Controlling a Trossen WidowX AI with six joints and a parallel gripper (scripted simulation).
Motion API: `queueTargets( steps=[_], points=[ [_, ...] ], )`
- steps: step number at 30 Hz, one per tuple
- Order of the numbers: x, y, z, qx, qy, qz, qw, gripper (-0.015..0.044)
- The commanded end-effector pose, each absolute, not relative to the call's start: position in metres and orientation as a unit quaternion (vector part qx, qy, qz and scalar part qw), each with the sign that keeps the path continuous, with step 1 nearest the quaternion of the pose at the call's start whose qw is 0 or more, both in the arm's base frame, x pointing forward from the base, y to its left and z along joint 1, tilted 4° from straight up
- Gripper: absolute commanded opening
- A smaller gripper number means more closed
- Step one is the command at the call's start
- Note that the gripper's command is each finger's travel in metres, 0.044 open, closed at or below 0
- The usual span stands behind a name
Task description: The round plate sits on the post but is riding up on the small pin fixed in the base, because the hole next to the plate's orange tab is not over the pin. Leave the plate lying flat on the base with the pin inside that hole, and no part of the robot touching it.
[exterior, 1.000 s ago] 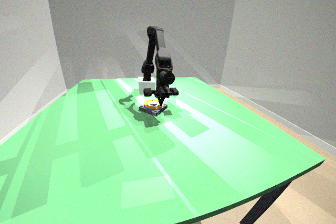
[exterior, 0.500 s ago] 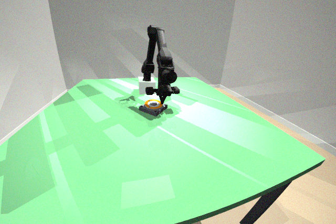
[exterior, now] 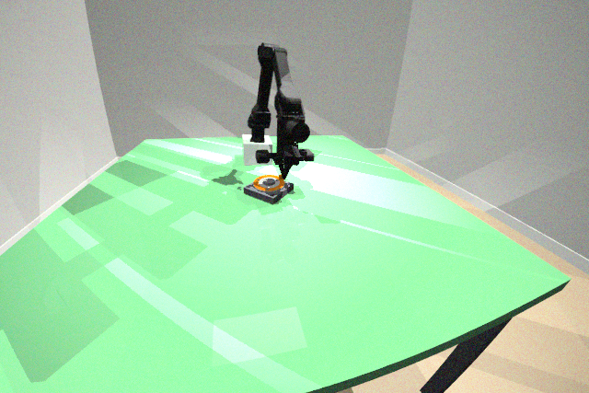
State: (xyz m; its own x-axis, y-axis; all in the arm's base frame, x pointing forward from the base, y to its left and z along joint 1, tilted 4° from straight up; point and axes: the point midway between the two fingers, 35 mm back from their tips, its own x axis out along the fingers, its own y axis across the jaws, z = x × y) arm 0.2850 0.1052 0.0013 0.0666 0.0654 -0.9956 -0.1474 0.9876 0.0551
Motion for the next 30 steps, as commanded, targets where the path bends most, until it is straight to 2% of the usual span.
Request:
queueTargets(
  steps=[1,23,30],
  points=[
    [0.278,0.104,0.003,-0.027,0.679,0.073,0.730,0.0000],
    [0.265,0.097,0.002,-0.027,0.680,0.072,0.729,0.0000],
    [0.262,0.094,0.033,-0.027,0.680,0.072,0.730,0.0000]
  ],
)
